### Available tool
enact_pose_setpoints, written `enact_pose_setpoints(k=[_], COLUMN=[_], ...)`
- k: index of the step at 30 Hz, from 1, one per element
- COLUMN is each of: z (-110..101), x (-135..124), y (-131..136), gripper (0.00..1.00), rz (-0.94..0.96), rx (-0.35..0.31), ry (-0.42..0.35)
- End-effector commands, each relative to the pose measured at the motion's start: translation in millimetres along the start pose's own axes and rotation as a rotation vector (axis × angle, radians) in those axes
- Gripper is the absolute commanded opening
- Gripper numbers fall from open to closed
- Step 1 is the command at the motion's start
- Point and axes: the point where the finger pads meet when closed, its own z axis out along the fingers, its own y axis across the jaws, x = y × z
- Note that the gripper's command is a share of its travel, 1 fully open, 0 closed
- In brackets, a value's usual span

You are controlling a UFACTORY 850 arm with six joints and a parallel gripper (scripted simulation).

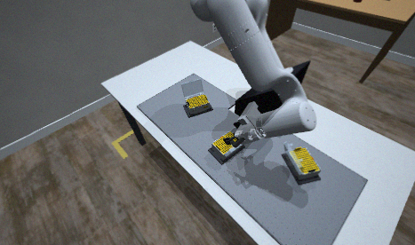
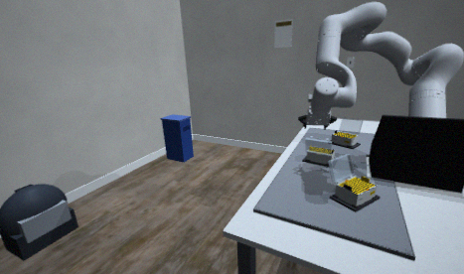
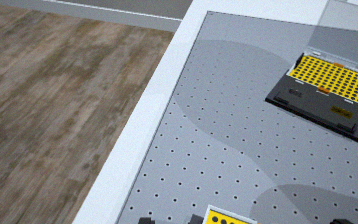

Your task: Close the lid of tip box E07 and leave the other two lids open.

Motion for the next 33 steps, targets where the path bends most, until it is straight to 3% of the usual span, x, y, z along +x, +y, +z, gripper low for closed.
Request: enact_pose_setpoints(k=[1,9,14,16,31,33], z=[12,16,34,34,87,87], x=[13,17,34,34,85,85], y=[-4,-5,0,0,15,15], gripper=[1.0,1.0,1.0,1.0,1.0,1.0], rz=[0.001,0.001,0.119,0.119,0.472,0.472], rx=[0.002,0.002,-0.116,-0.116,-0.469,-0.469], ry=[-0.001,-0.001,-0.001,-0.001,-0.001,-0.001])
